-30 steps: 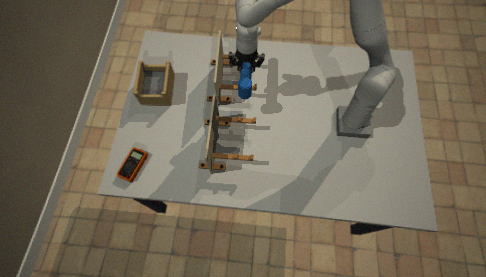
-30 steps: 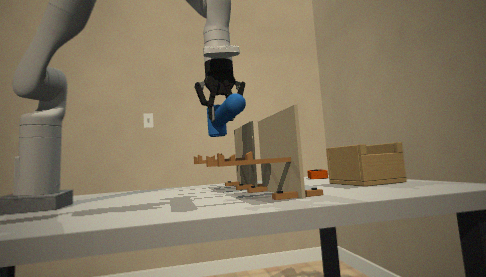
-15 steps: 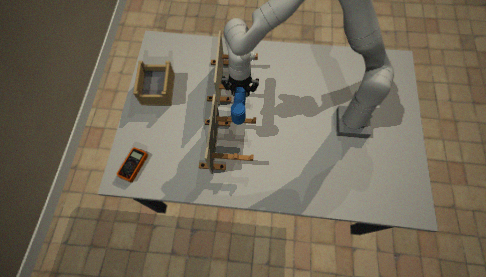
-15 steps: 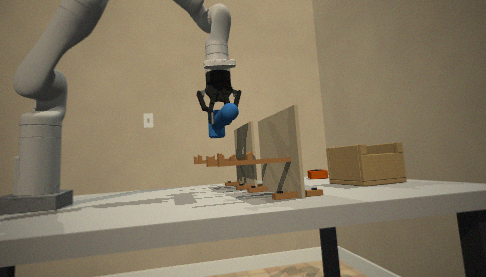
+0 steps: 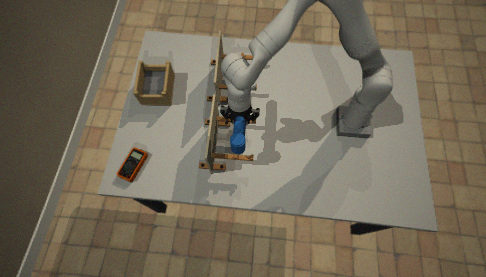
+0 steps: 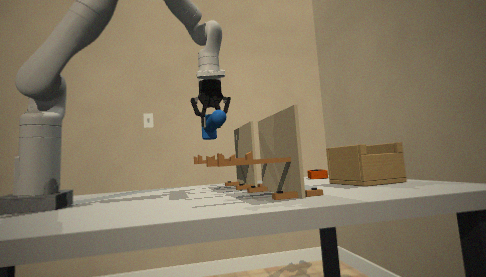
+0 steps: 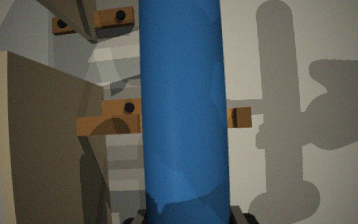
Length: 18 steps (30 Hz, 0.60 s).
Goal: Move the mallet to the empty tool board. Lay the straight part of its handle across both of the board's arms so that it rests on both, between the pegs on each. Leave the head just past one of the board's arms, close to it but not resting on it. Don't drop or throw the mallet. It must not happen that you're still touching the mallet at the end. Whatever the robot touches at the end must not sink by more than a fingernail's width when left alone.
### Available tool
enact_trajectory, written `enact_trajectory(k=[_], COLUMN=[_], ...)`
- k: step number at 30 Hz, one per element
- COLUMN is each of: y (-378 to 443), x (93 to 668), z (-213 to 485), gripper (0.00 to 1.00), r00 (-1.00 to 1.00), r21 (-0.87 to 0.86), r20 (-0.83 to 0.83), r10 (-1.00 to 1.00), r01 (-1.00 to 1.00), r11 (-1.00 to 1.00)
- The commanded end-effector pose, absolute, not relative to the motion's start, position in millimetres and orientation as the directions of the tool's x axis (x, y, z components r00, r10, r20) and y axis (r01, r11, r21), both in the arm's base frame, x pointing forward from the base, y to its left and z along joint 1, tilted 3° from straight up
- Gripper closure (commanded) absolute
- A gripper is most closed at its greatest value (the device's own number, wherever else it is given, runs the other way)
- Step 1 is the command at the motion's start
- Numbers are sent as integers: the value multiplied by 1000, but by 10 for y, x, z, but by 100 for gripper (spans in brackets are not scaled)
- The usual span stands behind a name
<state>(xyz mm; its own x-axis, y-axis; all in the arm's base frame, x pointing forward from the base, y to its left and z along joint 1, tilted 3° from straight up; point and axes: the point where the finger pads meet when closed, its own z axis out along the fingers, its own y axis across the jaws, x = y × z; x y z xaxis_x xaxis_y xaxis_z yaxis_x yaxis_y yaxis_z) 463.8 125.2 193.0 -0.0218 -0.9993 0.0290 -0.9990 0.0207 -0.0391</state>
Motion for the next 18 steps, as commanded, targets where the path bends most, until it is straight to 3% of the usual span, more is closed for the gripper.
enact_trajectory(k=[1, 18], y=[1663, 2000], x=[4548, 4457], z=[1933, 1931], gripper=[90, 90], r00=[5, 3], r21=[-38, -45], r20=[40, 35], r10=[-999, -999], r01=[-999, -999], r11=[-6, -4])
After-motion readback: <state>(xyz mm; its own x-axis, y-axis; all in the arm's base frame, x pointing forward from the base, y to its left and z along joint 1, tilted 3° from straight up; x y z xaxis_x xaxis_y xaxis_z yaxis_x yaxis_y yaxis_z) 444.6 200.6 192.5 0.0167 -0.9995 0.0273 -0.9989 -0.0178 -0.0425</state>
